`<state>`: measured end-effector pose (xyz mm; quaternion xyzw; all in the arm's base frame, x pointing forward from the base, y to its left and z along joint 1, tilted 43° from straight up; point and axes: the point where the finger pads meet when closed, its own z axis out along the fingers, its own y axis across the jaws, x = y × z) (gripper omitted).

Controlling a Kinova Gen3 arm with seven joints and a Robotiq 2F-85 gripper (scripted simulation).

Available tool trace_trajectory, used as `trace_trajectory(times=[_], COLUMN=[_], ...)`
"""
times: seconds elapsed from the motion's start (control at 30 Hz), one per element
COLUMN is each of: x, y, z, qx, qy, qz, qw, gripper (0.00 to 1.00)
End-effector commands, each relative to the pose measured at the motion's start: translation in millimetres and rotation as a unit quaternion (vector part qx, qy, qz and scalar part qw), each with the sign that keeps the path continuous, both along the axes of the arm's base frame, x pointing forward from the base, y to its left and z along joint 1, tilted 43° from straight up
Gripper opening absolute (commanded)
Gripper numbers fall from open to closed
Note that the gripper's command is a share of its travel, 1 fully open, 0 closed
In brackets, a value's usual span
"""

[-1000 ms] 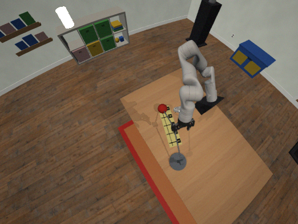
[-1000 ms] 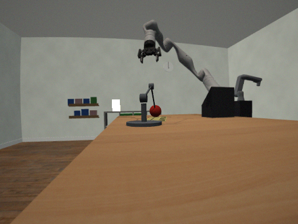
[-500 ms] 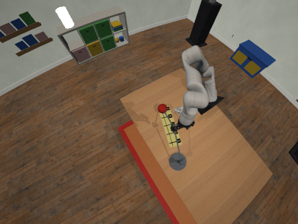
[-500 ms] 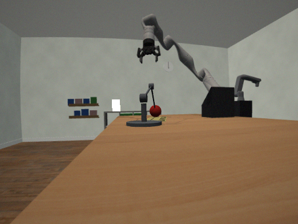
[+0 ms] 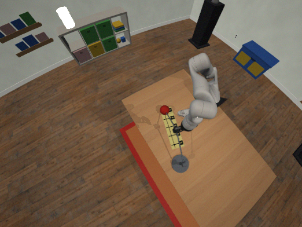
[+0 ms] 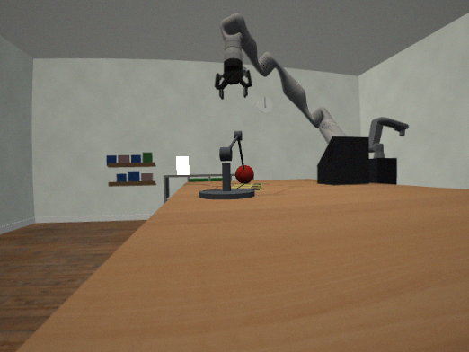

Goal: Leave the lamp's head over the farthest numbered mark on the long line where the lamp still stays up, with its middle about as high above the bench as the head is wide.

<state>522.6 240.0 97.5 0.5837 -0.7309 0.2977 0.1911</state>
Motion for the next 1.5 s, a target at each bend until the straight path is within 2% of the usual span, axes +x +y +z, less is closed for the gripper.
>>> trace_trajectory(times=[0.0,0.07,0.57,1.47], x=[-1.3,-1.3,-1.8,2.4], y=[5.4,5.4,-22.9,-61.6], z=[-6.9,-6.9,-52.5,-95.2], qx=[-0.015,-0.015,-0.019,-0.017], qy=[0.004,0.004,0.009,0.007], qz=[0.001,0.001,0.004,0.006], qw=[1.0,1.0,1.0,1.0], gripper=[1.0,1.0,1.0,1.0])
